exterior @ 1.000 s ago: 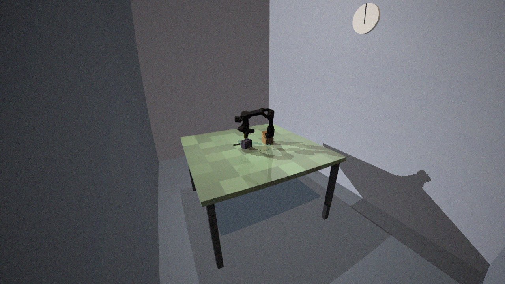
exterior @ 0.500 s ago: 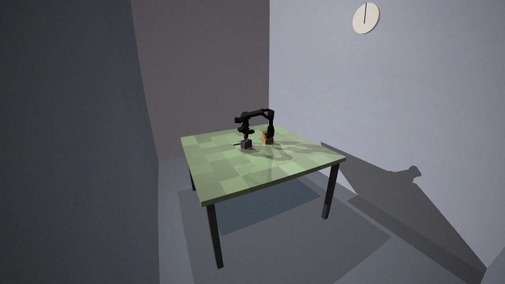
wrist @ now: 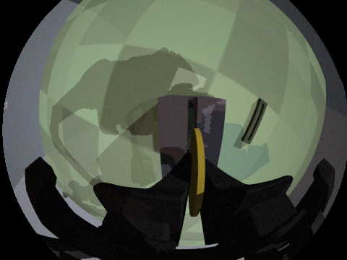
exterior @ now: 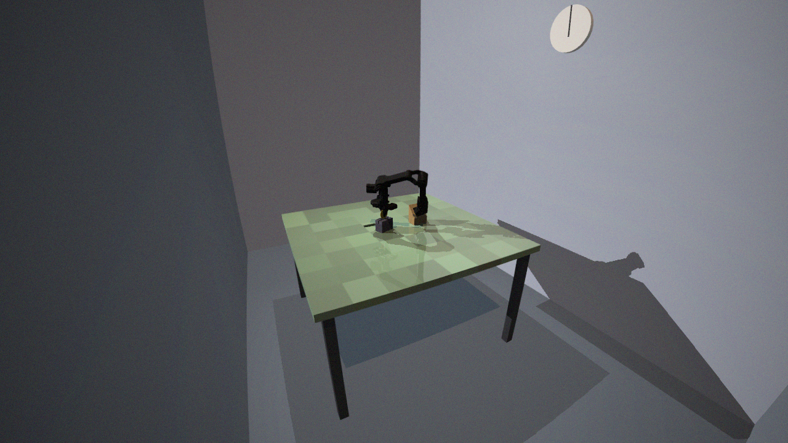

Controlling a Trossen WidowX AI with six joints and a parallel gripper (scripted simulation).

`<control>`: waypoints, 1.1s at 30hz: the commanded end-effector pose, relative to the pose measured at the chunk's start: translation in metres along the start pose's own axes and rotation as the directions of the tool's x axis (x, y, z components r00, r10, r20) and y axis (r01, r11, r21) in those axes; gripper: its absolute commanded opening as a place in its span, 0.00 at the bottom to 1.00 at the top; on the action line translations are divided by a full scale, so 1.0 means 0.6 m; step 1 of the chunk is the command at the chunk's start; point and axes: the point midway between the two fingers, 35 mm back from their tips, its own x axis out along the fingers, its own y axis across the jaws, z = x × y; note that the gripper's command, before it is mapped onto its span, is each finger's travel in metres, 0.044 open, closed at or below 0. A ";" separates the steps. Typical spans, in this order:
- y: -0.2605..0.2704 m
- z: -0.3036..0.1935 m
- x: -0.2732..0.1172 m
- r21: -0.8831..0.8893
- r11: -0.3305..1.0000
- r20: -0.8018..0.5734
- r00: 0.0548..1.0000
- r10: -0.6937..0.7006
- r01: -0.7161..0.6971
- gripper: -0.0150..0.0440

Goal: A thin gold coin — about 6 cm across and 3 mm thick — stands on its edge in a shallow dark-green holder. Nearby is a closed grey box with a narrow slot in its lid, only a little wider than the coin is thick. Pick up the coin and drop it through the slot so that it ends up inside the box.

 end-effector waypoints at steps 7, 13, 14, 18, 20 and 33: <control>0.000 0.000 0.000 0.000 1.000 0.000 1.000 0.000 0.000 0.53; 0.000 0.000 0.000 0.000 1.000 0.000 1.000 0.000 0.000 0.53; 0.000 0.000 0.000 0.000 1.000 0.000 1.000 0.000 0.000 0.53; 0.000 0.000 -0.011 0.001 1.000 0.000 1.000 0.000 0.000 0.66; 0.000 0.000 -0.025 0.001 1.000 0.000 1.000 0.000 0.000 0.75; 0.005 -0.006 -0.103 0.006 1.000 0.001 1.000 0.008 -0.008 1.00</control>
